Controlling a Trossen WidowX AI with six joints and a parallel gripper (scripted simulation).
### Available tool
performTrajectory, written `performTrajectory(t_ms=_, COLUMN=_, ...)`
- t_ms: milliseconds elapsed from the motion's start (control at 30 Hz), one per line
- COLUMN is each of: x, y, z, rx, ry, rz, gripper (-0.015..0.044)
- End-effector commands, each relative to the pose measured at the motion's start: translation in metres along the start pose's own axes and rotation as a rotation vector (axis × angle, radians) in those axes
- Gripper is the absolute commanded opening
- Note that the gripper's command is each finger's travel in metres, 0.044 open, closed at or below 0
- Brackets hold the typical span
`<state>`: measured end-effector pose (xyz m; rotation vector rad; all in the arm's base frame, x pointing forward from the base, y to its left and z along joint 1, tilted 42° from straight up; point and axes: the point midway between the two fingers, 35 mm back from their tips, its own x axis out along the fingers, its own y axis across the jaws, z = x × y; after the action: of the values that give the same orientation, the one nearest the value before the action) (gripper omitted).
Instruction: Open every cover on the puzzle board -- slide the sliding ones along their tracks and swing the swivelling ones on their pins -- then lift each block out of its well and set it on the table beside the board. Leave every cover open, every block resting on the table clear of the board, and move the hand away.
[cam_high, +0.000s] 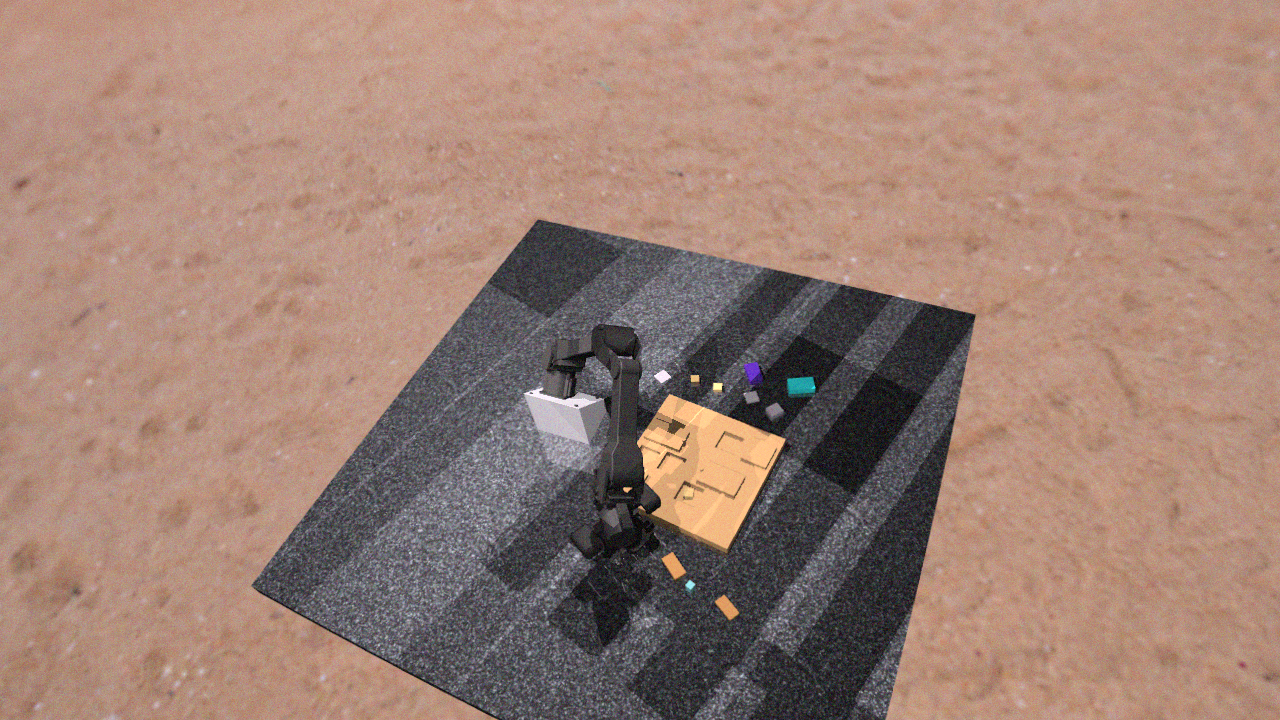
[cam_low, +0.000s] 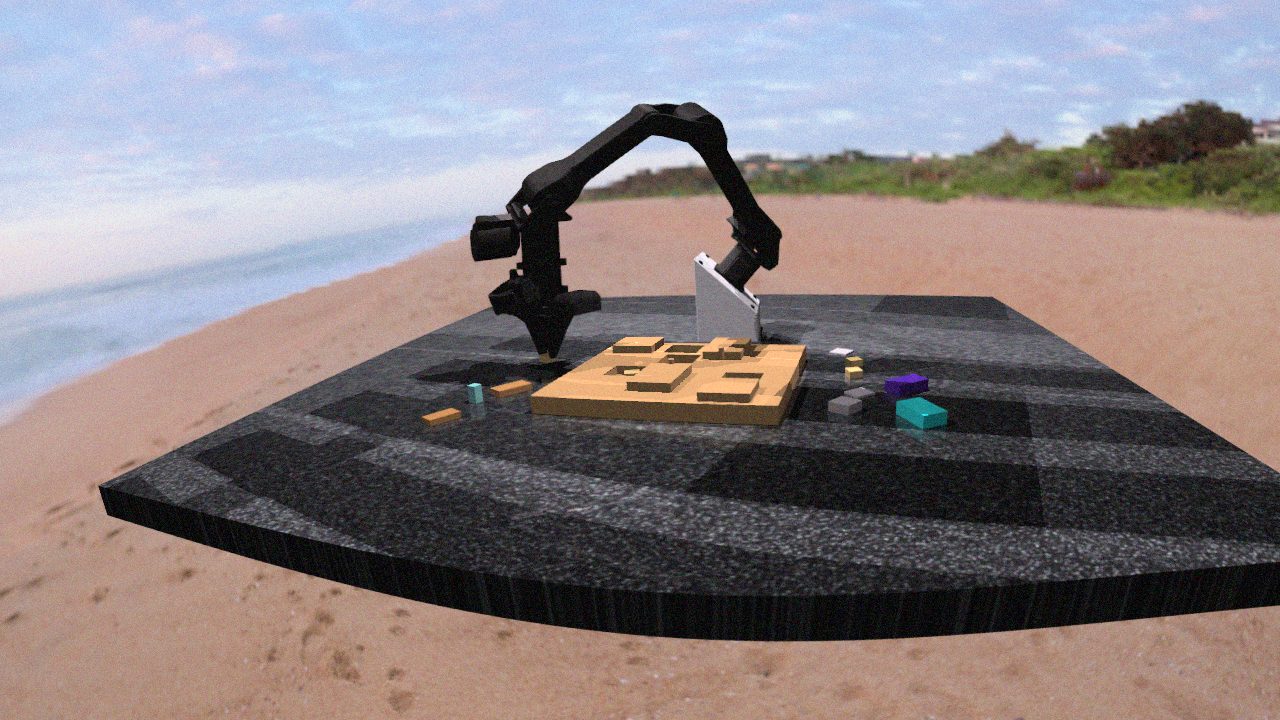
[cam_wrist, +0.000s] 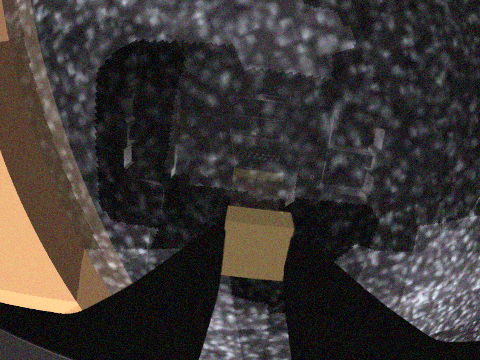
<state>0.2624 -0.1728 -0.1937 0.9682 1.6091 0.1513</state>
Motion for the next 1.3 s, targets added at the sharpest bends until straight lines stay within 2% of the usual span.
performTrajectory(t_ms=0, x=0.007, y=0.001, z=-0.003, rx=0.009, ry=0.005, rz=0.006, gripper=0.008)
performTrajectory(t_ms=267, x=0.016, y=0.001, z=-0.004, rx=0.009, ry=0.006, rz=0.007, gripper=0.008)
performTrajectory(t_ms=733, x=0.011, y=0.001, z=-0.002, rx=0.0, ry=0.003, rz=0.002, gripper=0.044)
performTrajectory(t_ms=1267, x=-0.039, y=0.0, z=-0.001, rx=0.007, ry=0.004, rz=0.002, gripper=0.044)
